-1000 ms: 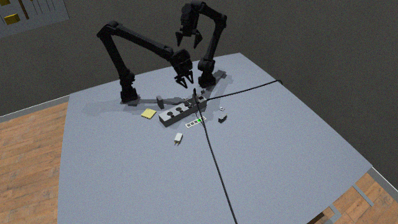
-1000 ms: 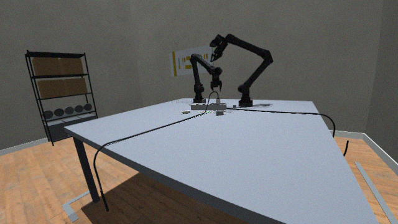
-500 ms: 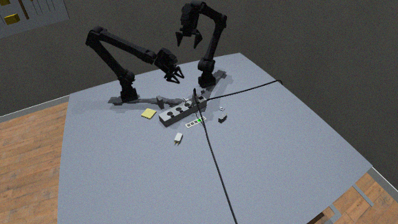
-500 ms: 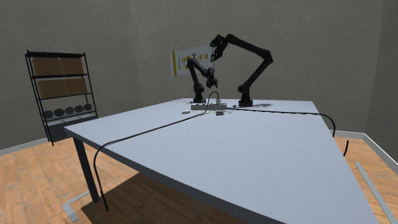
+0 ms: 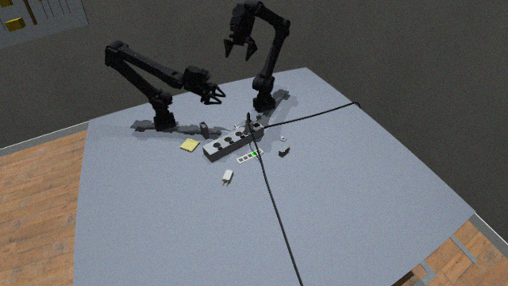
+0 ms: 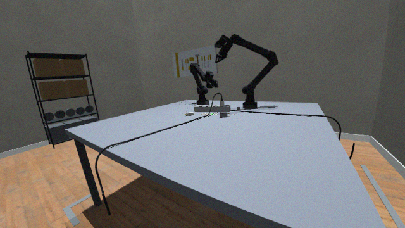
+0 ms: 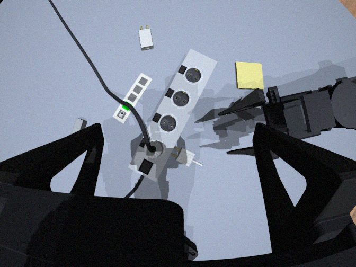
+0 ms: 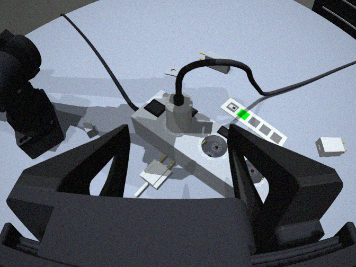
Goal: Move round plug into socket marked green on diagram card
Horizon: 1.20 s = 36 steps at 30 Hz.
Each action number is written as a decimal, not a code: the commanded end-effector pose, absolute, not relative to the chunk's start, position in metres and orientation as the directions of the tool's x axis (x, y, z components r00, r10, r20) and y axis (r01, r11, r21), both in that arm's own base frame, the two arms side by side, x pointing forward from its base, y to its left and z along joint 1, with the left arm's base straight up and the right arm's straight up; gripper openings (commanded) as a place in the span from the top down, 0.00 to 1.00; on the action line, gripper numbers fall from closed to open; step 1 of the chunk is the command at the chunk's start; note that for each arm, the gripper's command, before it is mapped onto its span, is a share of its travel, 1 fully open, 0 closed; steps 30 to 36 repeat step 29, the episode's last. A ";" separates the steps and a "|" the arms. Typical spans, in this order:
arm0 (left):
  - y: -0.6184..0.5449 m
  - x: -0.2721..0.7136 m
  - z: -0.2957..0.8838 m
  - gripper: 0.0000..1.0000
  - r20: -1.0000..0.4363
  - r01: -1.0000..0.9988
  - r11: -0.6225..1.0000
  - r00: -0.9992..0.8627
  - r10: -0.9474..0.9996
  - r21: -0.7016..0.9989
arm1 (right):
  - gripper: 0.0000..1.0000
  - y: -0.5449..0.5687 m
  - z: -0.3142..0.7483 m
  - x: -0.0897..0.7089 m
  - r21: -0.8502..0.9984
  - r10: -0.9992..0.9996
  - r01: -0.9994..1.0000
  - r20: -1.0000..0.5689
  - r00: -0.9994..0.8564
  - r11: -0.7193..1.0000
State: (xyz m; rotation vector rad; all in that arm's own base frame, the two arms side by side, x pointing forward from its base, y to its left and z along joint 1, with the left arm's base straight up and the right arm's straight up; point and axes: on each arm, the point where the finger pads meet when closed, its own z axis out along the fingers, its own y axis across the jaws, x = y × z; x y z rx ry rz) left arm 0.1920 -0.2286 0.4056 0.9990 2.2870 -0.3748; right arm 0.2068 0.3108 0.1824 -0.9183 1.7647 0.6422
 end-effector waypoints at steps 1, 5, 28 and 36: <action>-0.230 0.179 0.444 0.00 -0.680 0.791 0.612 -0.449 0.580 0.000 | 0.35 0.308 0.195 0.211 0.001 -0.253 -0.826 -0.952 -0.174 0.563; -0.232 0.180 0.442 0.00 -0.675 0.791 0.612 -0.452 0.584 0.000 | 0.35 0.313 0.210 0.214 0.001 -0.232 -0.826 -0.960 -0.159 0.563; -0.232 0.182 0.443 0.00 -0.677 0.787 0.616 -0.453 0.580 0.001 | 0.35 0.316 0.204 0.211 0.000 -0.252 -0.831 -0.953 -0.169 0.557; -0.232 0.182 0.443 0.00 -0.677 0.787 0.616 -0.453 0.580 0.001 | 0.35 0.316 0.204 0.211 0.000 -0.252 -0.831 -0.953 -0.169 0.557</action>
